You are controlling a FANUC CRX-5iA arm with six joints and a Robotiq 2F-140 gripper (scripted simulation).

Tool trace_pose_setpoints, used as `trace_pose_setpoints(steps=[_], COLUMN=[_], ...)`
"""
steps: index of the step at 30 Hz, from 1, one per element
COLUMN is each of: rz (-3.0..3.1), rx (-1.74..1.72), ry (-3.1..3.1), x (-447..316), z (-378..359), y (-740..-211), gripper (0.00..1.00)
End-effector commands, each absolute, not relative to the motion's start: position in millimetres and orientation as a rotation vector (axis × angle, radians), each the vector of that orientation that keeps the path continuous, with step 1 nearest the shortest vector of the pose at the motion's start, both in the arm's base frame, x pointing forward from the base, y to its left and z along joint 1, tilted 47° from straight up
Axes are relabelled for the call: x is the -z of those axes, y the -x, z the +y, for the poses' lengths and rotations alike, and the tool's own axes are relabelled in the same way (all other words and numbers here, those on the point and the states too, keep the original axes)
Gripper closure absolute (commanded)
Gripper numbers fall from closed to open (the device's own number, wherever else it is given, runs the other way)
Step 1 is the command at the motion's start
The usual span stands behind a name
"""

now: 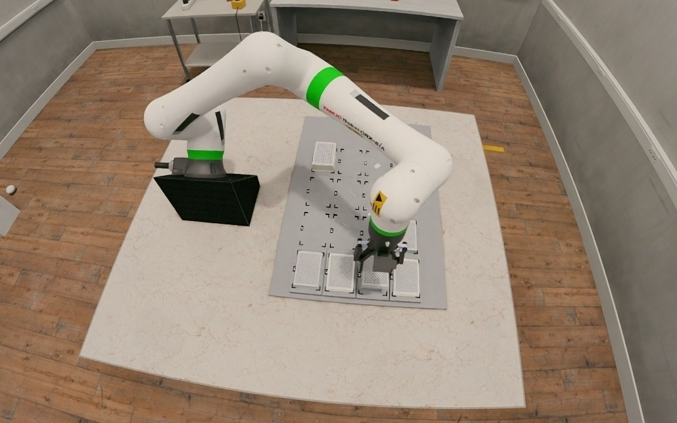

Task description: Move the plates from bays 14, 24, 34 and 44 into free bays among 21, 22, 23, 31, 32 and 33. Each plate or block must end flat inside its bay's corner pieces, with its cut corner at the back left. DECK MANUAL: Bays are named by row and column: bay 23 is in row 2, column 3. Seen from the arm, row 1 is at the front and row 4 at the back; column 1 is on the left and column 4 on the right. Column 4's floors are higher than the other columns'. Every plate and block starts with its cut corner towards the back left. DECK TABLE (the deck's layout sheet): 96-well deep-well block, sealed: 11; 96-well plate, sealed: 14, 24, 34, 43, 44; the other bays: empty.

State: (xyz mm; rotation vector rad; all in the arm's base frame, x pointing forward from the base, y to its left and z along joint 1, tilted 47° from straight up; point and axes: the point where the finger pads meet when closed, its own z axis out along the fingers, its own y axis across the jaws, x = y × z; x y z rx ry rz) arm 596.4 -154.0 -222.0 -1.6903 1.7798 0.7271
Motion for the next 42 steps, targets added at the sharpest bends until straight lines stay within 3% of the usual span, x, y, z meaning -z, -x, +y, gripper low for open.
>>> trace_pose_setpoints(steps=[1,42], rz=[1.781,1.780], rx=[-0.724,-0.724], ry=[1.691,1.690], x=[219,153], z=[-154,-90], y=[-596,-580], gripper=[0.90,0.90])
